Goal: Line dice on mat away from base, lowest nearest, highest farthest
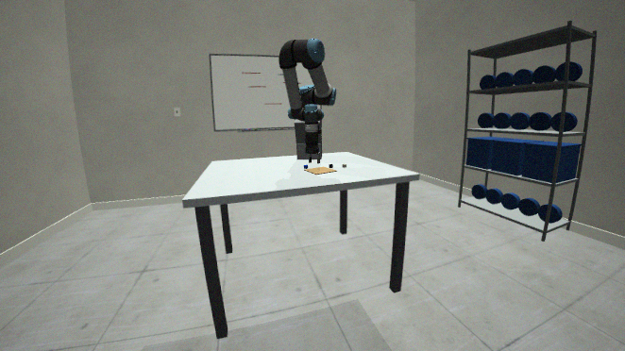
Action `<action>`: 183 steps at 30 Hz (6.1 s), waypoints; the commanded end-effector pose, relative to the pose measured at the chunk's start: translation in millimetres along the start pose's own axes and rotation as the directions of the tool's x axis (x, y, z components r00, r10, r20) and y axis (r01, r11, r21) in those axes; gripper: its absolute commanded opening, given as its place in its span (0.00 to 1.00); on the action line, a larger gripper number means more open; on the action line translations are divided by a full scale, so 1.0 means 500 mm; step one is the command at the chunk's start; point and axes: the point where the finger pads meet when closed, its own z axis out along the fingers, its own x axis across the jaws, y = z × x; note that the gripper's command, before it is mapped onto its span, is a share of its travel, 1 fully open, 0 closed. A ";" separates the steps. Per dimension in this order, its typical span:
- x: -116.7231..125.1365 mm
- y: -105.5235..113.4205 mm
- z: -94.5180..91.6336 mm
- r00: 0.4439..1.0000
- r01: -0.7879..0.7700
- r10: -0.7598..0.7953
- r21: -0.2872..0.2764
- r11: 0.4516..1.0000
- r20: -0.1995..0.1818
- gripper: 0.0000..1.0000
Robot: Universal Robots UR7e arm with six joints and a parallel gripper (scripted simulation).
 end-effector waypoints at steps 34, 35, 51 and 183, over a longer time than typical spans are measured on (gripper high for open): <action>0.157 -0.095 -0.001 1.000 0.000 0.000 -0.001 1.000 -0.001 1.00; 0.157 -0.095 -0.001 1.000 0.000 0.000 -0.001 1.000 -0.001 1.00; 0.157 -0.095 -0.001 1.000 0.000 0.000 -0.001 1.000 -0.001 1.00; 0.304 -0.171 -0.144 1.000 0.000 0.000 -0.001 1.000 -0.001 1.00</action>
